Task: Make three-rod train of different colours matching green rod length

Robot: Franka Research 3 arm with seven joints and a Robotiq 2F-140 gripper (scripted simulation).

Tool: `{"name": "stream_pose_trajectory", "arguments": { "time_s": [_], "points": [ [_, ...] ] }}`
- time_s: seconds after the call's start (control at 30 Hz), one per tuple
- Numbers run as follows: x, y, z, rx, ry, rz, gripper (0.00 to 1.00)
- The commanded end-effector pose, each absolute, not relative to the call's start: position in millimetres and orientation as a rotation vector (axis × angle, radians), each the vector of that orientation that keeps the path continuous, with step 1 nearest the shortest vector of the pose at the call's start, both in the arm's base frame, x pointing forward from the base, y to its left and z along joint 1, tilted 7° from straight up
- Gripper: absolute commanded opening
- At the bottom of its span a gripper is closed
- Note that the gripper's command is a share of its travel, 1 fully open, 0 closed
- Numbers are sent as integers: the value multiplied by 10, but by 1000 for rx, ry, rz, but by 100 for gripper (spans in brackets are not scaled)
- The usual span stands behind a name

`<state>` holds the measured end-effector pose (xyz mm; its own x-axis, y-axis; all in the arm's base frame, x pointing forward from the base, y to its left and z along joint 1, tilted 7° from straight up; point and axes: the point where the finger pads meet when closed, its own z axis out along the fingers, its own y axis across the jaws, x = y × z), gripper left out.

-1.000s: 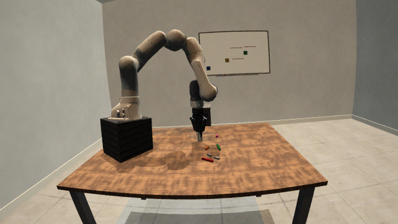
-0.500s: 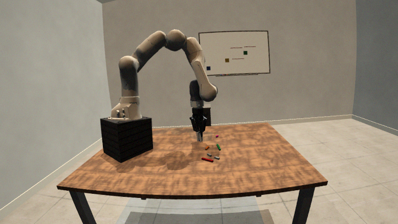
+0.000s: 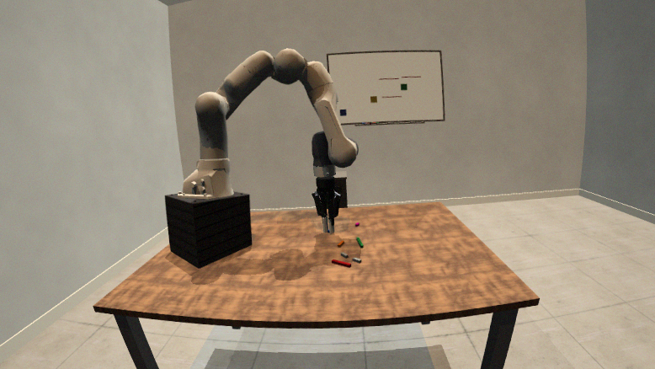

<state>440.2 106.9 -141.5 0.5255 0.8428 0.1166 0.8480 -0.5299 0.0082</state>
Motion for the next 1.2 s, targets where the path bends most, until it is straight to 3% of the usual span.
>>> {"name": "stream_pose_trajectory", "arguments": {
  "time_s": [0.0,1.07,1.1,1.17],
  "points": [
    [4416,1063,-1416,-2697,-1508,-169,15],
    [4352,978,-525,-2697,-1508,-169,15],
    [4352,978,-525,-2697,-1508,-169,100],
    [4352,978,-525,-2697,-1508,-169,100]
  ]
}}
